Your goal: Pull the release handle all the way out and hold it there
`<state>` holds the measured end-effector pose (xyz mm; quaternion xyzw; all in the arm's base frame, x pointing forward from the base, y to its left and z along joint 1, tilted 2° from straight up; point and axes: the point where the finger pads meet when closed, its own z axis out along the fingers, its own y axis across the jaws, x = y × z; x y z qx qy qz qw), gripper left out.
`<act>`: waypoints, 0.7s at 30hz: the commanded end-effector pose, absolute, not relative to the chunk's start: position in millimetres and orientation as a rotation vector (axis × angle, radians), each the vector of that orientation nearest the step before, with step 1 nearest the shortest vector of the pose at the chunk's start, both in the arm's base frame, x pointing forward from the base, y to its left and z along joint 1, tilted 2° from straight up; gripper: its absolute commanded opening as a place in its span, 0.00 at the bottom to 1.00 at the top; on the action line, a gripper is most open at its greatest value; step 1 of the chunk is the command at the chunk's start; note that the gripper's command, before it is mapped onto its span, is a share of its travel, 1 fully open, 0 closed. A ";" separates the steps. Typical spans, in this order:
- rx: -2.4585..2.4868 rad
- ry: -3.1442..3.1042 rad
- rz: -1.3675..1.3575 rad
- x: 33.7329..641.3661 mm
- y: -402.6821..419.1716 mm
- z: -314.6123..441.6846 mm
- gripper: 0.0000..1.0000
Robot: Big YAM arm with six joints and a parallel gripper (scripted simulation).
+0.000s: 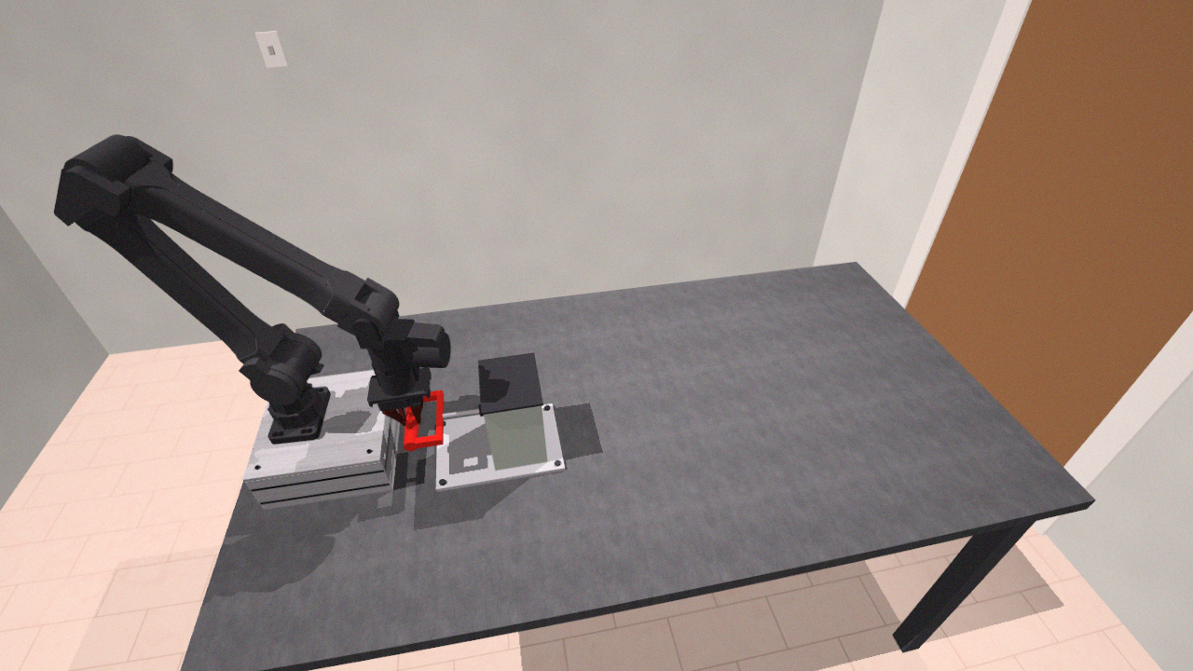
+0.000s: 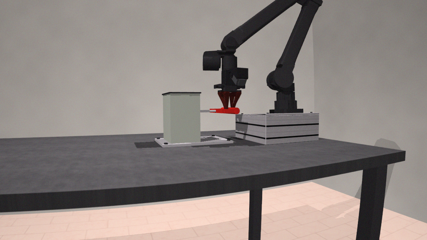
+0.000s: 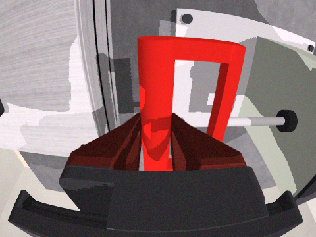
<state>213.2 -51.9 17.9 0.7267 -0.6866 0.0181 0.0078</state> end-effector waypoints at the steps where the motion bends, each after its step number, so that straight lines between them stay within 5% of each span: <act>1: 2.180 -2.091 -0.098 157.6 -54.5 20.2 0.00; 21: 2.180 -2.092 -0.099 151.0 -54.2 19.6 0.00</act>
